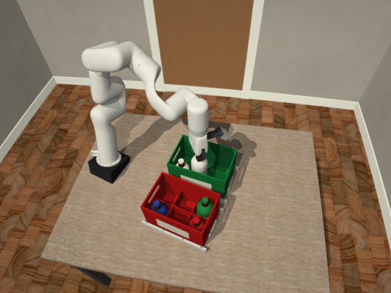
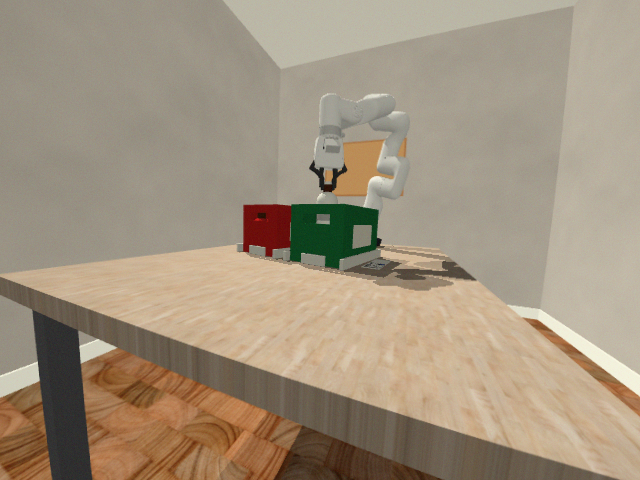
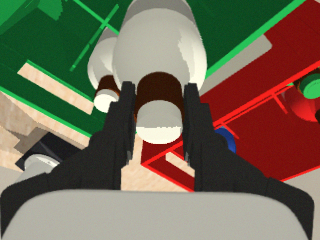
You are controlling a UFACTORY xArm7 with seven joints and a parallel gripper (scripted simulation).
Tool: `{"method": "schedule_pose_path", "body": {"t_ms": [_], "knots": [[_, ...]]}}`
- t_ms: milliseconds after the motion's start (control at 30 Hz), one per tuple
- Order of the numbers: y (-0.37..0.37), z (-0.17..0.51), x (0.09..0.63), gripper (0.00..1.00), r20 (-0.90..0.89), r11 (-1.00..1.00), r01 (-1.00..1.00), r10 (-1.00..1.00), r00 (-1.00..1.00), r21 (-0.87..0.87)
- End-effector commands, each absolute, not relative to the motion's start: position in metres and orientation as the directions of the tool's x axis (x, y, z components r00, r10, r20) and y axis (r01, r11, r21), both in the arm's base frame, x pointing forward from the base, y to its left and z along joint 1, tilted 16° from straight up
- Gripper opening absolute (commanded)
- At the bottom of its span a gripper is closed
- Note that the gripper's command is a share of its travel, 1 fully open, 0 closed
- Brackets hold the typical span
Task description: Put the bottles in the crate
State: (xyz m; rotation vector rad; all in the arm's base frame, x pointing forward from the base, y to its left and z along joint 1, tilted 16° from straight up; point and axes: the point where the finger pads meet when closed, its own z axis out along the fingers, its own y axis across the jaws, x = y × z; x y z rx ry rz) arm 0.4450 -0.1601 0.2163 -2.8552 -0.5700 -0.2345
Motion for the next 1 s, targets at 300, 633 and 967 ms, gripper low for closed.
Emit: {"method": "schedule_pose_path", "body": {"t_ms": [300,633,967], "knots": [[-0.159,0.207,0.447,0.0,0.201,-0.902,0.394,0.358,0.912,-0.179],[-0.156,0.198,0.448,0.0,0.201,-0.902,0.394,0.358,0.912,-0.179],[-0.154,0.19,0.449,0.0,0.201,-0.902,0.394,0.358,0.912,-0.179]]}}
